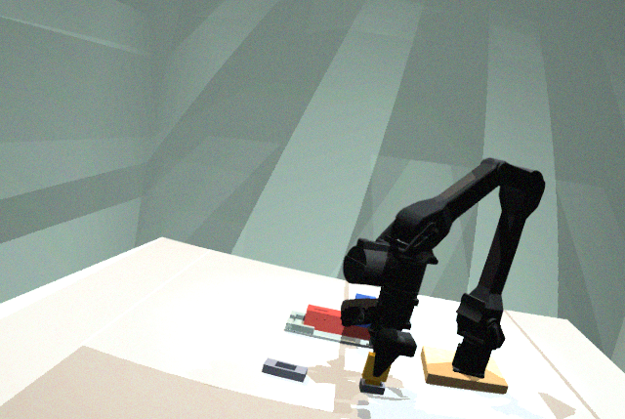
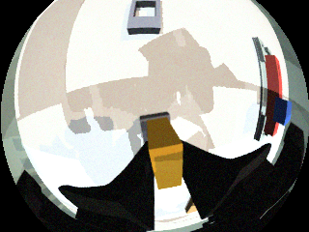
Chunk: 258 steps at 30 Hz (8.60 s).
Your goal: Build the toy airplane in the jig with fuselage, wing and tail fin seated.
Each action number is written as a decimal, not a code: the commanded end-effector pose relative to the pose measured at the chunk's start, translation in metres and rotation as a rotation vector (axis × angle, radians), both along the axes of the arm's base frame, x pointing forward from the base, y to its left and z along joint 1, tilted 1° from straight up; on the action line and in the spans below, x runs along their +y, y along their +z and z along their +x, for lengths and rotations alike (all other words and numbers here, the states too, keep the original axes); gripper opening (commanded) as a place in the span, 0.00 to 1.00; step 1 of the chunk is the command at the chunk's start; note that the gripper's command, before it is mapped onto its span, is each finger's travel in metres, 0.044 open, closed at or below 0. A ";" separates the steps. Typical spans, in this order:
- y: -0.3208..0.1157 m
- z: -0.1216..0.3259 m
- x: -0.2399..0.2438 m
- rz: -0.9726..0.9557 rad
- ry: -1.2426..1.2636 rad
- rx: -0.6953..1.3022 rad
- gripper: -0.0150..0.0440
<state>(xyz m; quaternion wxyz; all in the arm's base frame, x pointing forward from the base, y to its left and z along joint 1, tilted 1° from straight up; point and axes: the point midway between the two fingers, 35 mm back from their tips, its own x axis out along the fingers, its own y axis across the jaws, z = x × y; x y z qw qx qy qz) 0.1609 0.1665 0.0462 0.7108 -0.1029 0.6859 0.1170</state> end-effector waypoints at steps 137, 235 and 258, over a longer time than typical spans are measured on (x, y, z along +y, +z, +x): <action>0.084 0.163 -0.185 -0.034 -0.090 0.016 0.25; 0.035 0.174 -0.242 -0.032 -0.095 0.026 0.69; 0.125 0.177 -0.243 -0.033 -0.091 0.023 0.69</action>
